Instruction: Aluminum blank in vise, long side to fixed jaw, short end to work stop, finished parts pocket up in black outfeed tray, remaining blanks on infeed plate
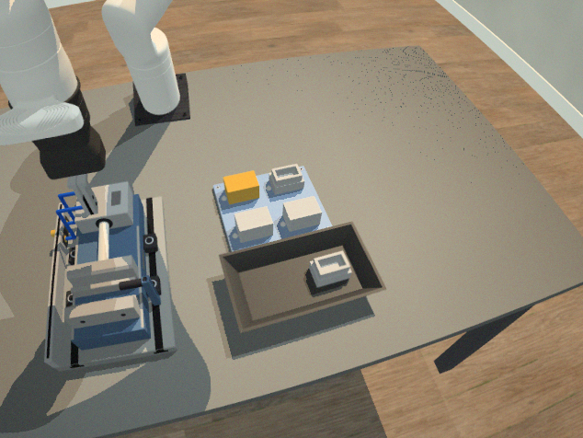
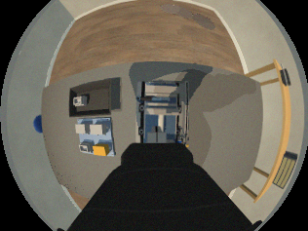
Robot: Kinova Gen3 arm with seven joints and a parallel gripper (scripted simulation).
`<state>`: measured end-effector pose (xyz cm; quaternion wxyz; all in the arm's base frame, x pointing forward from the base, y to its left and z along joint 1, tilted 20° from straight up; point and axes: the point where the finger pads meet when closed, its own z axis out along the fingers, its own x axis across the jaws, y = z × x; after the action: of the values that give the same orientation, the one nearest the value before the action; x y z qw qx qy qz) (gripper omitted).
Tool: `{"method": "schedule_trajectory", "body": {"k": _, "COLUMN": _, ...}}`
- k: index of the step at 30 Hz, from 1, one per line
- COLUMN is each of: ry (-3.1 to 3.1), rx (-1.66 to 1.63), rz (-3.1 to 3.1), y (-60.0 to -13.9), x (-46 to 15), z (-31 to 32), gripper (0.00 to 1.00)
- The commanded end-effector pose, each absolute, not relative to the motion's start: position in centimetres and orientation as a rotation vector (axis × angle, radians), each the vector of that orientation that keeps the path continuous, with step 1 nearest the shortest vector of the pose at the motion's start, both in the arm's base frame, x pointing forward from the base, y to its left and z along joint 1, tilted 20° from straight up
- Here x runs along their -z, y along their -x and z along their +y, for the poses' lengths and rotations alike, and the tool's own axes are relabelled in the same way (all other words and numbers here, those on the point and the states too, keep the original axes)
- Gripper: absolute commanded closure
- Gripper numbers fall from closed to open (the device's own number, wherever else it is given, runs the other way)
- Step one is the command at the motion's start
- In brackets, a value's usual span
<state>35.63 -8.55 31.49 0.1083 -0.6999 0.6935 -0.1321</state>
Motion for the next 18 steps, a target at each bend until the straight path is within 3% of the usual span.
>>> {"method": "schedule_trajectory", "body": {"k": 1, "ry": 2.016, "rx": 0.377, "rz": 2.05, "y": -35.08, "x": -31.68, "z": -10.38, "gripper": 1.0}}
{"method": "schedule_trajectory", "body": {"k": 18, "ry": 2.018, "rx": 0.378, "rz": 2.047, "y": -34.85, "x": -31.6, "z": -10.85, "gripper": 1.0}}
